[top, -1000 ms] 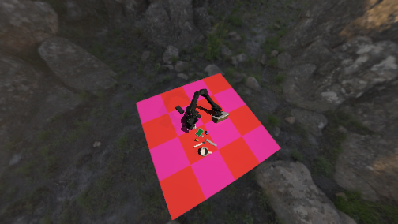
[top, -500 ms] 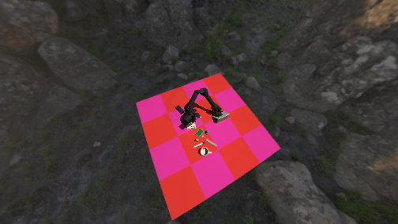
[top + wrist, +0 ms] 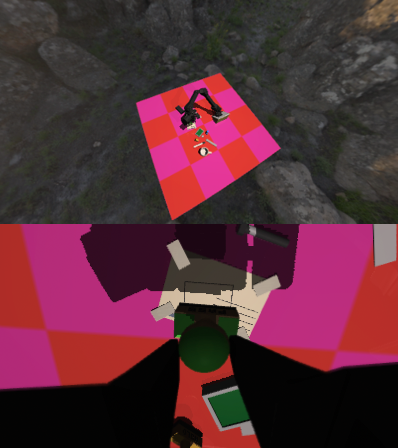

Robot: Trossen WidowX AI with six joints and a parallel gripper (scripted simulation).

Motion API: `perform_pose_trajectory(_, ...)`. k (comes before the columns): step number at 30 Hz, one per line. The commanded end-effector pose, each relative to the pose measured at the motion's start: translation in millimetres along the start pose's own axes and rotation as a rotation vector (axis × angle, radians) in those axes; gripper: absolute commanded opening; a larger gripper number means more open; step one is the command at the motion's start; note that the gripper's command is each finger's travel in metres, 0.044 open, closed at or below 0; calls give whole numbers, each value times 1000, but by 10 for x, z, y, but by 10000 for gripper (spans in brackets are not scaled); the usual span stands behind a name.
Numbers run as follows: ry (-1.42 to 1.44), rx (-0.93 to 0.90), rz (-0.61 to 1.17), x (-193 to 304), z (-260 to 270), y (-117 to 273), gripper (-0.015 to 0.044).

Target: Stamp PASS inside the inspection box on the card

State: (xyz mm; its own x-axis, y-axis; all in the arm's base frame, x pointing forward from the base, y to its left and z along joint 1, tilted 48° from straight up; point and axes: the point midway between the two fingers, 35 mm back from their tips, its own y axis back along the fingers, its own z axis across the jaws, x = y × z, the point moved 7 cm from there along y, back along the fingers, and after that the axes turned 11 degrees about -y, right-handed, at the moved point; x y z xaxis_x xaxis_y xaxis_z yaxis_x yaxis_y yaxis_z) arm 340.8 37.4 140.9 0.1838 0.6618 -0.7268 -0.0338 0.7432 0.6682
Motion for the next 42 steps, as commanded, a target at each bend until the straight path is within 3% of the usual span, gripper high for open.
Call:
perform_pose_trajectory(1, 3, -4, -3, -1, 1, -26, 0)
perform_pose_trajectory(42, 3, -6, -3, 1, -20, -297, 0)
